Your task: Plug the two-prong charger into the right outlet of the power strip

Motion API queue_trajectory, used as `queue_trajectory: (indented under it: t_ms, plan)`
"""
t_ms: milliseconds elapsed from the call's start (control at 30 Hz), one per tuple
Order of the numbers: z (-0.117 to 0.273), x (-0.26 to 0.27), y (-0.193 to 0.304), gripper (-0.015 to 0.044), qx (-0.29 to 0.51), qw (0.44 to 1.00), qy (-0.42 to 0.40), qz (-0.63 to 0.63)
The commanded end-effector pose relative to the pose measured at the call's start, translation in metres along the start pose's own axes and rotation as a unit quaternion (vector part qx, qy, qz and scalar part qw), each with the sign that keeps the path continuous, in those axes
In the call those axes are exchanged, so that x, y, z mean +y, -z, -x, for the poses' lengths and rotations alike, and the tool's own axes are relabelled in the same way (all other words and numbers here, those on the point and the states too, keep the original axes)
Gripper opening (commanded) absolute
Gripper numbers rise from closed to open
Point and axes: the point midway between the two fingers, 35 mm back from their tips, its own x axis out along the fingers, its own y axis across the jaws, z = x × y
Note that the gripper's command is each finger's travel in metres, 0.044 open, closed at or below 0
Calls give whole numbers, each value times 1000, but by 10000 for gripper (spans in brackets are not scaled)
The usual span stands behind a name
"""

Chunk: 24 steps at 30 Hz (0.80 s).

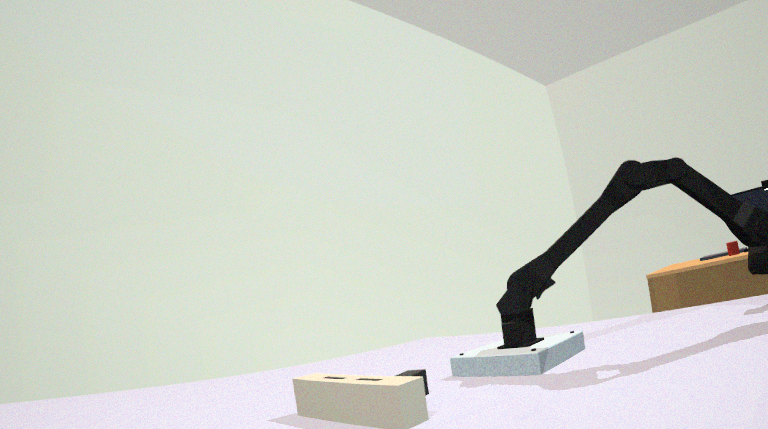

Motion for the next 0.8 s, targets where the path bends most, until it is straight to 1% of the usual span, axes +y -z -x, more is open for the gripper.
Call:
queue_trajectory:
  t_ms: [0, 33, 300, 767]
  plan:
    - [0, 0, 0, 426, 0, 1000, 0, 0]
    - [1, -1, 0, 440, 0, 1000, 2, -1]
    - [32, -22, 3, 440, 9, 999, 40, -19]
    - [109, -64, 14, 440, 29, 989, 130, -64]
